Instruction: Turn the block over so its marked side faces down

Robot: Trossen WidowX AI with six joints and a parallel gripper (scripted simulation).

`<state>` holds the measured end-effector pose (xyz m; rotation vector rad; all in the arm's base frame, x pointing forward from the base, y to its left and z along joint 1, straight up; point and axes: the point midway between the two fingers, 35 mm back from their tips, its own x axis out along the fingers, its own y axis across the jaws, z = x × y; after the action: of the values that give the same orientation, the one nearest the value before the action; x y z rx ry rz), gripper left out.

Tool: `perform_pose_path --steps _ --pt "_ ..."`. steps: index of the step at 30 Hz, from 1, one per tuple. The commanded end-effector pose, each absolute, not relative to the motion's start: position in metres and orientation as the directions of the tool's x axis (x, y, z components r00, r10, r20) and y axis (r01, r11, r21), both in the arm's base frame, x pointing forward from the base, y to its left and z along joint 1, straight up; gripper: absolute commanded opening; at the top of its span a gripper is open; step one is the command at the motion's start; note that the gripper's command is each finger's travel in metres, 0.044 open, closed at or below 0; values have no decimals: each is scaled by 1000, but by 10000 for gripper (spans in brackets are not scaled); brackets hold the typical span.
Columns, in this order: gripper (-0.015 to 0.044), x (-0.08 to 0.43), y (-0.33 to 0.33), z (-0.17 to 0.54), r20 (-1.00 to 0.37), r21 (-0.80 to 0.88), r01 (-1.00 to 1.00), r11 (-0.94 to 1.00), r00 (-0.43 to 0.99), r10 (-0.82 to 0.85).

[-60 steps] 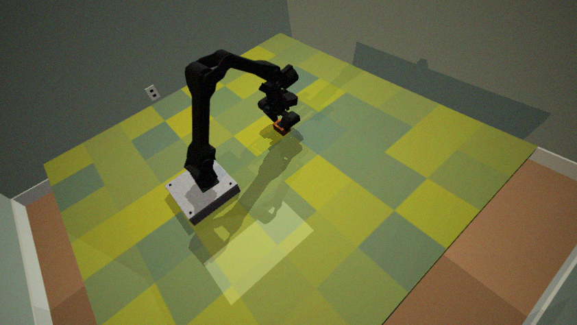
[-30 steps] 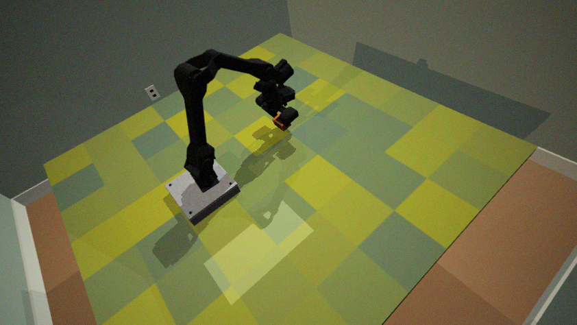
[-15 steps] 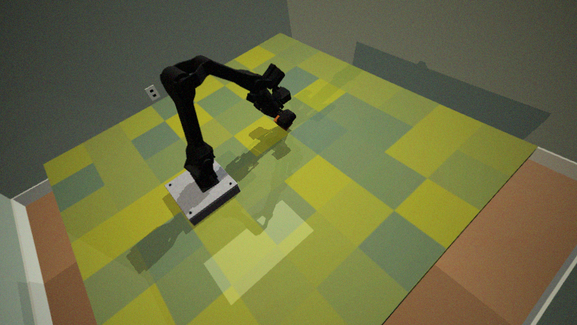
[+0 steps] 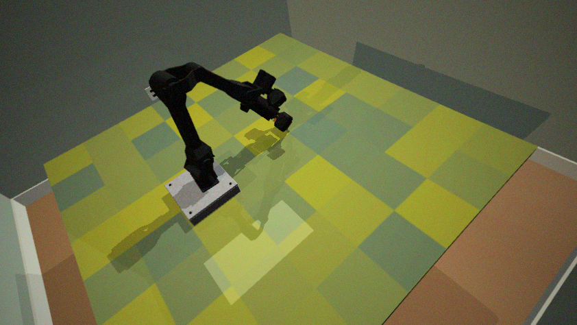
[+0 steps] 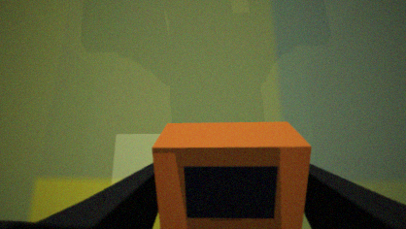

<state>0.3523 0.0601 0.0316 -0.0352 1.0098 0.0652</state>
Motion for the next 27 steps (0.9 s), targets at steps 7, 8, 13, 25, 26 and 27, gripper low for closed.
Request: perform_pose_path --steps 7,8,13,25,26,27 --pt "0 361 61 21 -789 -1 -66 998 613 40" --pt "0 363 62 19 -780 -1 -67 998 624 41" --pt "0 367 63 10 -733 -2 -69 998 679 45" --pt "0 369 63 -3 -607 -4 -69 998 793 53" --pt "0 368 63 -3 -595 -4 -69 998 802 53" --pt "0 367 63 -3 -584 -4 -69 998 810 54"
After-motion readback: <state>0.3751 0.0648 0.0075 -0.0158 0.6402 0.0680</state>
